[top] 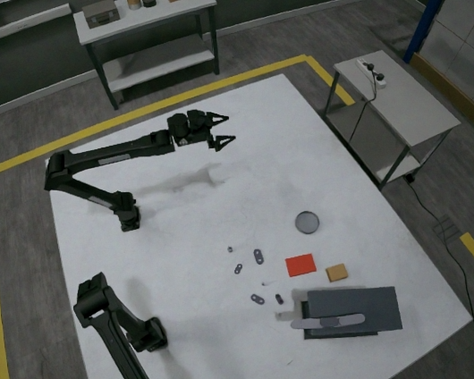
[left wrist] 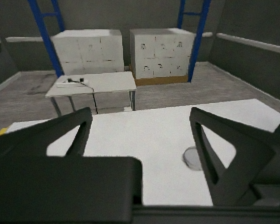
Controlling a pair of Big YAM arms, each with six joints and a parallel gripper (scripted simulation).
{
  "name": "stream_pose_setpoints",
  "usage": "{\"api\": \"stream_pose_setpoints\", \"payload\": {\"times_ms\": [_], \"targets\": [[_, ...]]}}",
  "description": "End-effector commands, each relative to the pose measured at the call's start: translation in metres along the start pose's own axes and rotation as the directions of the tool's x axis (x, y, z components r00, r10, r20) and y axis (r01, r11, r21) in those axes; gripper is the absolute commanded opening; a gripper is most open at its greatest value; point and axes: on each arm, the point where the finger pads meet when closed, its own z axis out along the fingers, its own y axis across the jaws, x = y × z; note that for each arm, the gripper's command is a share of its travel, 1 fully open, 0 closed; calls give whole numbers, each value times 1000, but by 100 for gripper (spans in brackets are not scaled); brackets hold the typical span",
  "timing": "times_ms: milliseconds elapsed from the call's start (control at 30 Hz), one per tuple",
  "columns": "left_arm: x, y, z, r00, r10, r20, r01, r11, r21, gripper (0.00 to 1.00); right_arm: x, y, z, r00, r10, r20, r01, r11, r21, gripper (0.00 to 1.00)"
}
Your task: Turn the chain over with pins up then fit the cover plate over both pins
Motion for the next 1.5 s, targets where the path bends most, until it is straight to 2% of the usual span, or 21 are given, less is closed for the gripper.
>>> {"api": "stream_pose_setpoints", "payload": {"times_ms": [0, 533, 567, 600, 800, 900, 1000, 1033, 1100, 1133, 1167, 1267, 1400, 1467], "targets": [[-6, 0, -1, 1000, 0, 11, 0, 1000, 0, 100, 4, 3, -2, 1000, -8, -4, 8, 1000, -7, 100], [-6, 0, -1, 1000, 0, 11, 0, 1000, 0, 100, 4, 3, -2, 1000, -8, -4, 8, 1000, -7, 100], [-30, 0, -3, 999, 0, 53, 0, 1000, 0, 100, 14, 16, -6, 999, -32, -14, 31, 999, -28, 100], [-32, 11, -3, 998, -2, 57, 4, 1000, -22, 100, 40, 24, -7, 993, -112, -41, 110, 992, -54, 100], [-40, 34, -6, 997, 0, 72, 4, 998, -66, 100, 57, 13, 13, 962, -268, -48, 266, 963, -32, 100], [-47, 51, -9, 996, 5, 84, 3, 995, -98, 100, 82, 8, 17, 914, -401, -59, 399, 916, -48, 100], [-53, 69, -12, 995, 10, 95, 2, 991, -131, 100, 87, -3, 38, 876, -478, -65, 477, 878, -24, 100], [-53, 75, -13, 996, 11, 94, 3, 990, -143, 100, 95, -6, 40, 856, -512, -70, 512, 859, -31, 100], [-53, 75, -13, 996, 11, 94, 3, 990, -143, 100, 95, -6, 40, 856, -512, -70, 512, 859, -31, 100], [-37, 80, -9, 998, 7, 65, 3, 988, -152, 100, 103, -9, 37, 839, -540, -70, 539, 842, -33, 100], [-45, 87, -8, 997, 10, 79, 3, 986, -164, 100, 118, -9, 35, 807, -586, -79, 582, 811, -63, 100], [-49, 107, -13, 996, 12, 87, 5, 979, -203, 100, 140, -19, 44, 736, -670, -94, 666, 742, -75, 100], [-50, 131, -19, 996, 18, 91, 5, 968, -250, 100, 156, -37, 65, 645, -756, -111, 753, 654, -70, 100], [-51, 143, -22, 995, 21, 94, 5, 962, -273, 100, 181, -43, 56, 575, -810, -113, 803, 585, -112, 100]]}}
